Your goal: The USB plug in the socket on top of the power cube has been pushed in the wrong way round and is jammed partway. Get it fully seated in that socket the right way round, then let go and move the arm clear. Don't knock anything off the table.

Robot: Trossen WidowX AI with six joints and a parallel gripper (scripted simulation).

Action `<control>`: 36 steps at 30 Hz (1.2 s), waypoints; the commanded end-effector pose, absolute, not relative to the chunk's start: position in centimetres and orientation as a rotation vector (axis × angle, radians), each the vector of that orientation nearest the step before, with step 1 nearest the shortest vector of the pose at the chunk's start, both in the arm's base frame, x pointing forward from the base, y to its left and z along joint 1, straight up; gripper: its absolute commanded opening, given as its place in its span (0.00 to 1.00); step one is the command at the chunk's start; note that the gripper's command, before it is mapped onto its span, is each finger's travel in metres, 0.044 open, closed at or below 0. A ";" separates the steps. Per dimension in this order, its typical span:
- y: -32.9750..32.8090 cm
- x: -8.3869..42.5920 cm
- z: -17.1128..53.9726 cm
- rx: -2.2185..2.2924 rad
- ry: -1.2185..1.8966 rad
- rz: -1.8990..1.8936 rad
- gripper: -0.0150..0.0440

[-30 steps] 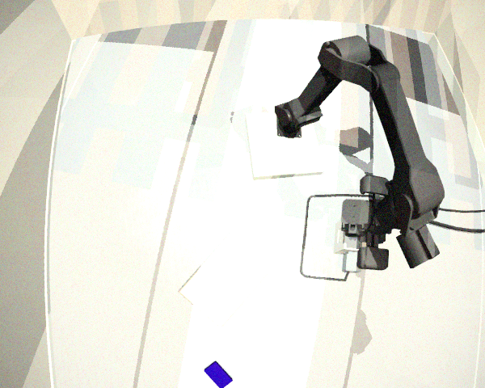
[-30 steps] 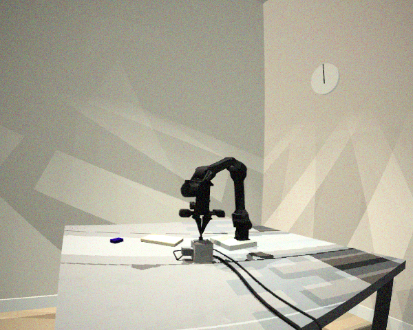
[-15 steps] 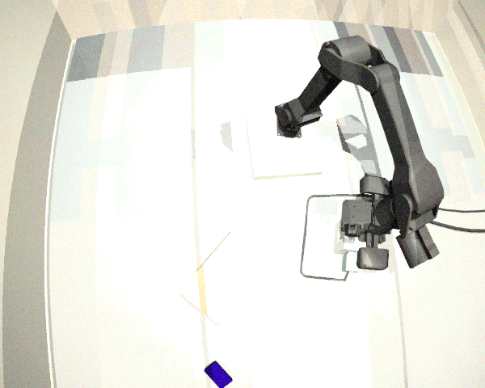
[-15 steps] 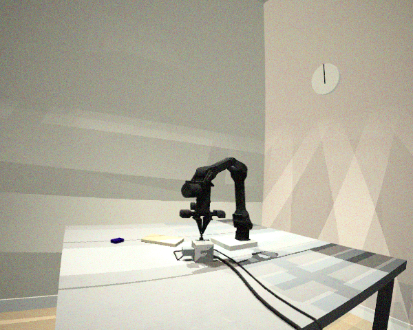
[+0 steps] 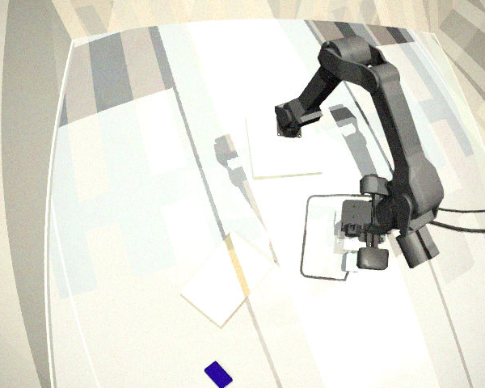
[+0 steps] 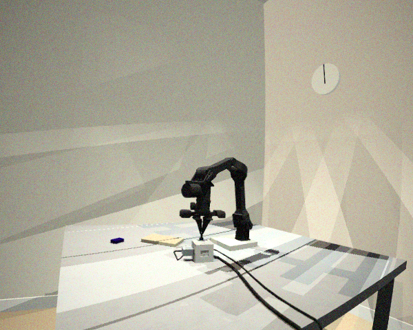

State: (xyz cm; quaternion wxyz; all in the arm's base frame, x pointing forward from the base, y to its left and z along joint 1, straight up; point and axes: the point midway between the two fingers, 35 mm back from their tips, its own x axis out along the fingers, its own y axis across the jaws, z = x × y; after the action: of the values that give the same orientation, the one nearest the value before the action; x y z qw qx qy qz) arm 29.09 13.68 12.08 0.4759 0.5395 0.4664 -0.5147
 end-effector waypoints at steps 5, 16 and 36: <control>13.6 29.0 11.8 1.317 1.138 -1.268 0.25; 13.7 29.1 12.1 1.319 1.140 -1.258 0.34; 13.7 29.1 12.1 1.319 1.140 -1.258 0.42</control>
State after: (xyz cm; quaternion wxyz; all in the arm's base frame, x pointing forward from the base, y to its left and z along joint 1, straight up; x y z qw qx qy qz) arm 29.08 13.69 12.07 0.4757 0.5397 0.4666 -0.5145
